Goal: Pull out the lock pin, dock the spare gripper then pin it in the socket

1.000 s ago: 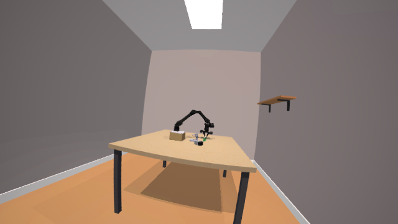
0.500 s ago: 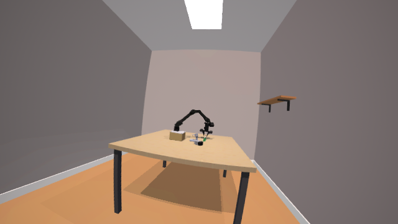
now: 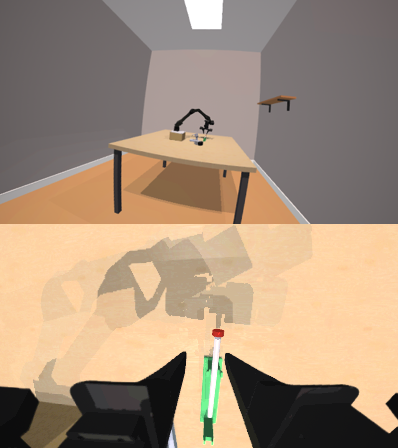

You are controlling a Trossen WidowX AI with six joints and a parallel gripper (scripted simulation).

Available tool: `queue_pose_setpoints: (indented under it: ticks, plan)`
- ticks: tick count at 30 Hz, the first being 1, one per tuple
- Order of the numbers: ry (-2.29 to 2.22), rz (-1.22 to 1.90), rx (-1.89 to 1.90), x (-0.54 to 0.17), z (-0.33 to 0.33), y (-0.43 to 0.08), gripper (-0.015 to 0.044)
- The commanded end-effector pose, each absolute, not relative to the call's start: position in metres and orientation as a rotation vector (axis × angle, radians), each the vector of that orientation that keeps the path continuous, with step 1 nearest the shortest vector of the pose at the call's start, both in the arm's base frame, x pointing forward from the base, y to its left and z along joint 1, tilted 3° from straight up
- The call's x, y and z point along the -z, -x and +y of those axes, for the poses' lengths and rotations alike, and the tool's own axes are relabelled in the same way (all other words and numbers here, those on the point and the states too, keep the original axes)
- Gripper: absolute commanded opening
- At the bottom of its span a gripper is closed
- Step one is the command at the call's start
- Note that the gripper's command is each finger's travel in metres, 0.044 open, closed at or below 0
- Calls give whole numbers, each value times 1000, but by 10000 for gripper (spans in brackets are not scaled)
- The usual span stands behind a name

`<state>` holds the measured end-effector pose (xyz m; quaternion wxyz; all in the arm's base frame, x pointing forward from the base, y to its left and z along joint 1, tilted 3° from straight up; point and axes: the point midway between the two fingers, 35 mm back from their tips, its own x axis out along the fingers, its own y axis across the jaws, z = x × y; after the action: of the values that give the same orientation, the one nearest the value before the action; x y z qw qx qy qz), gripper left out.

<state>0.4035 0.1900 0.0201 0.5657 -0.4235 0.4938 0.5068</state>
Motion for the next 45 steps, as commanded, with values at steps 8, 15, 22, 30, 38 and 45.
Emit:
queue_pose_setpoints:
  ticks: [8, 15, 22, 30, 38, 45]
  plan:
    - [995, 1174, -1199, -45, 190, -399, 200]
    - [994, 1181, -1203, -41, 189, -398, 331]
    - [1076, 1115, -1114, -97, 133, -400, 180]
    - [1079, 1113, -1111, -62, 131, -404, 180]
    - [1079, 1113, -1111, -27, 129, -405, 180]
    - [1079, 1113, -1111, -16, 129, -407, 180]
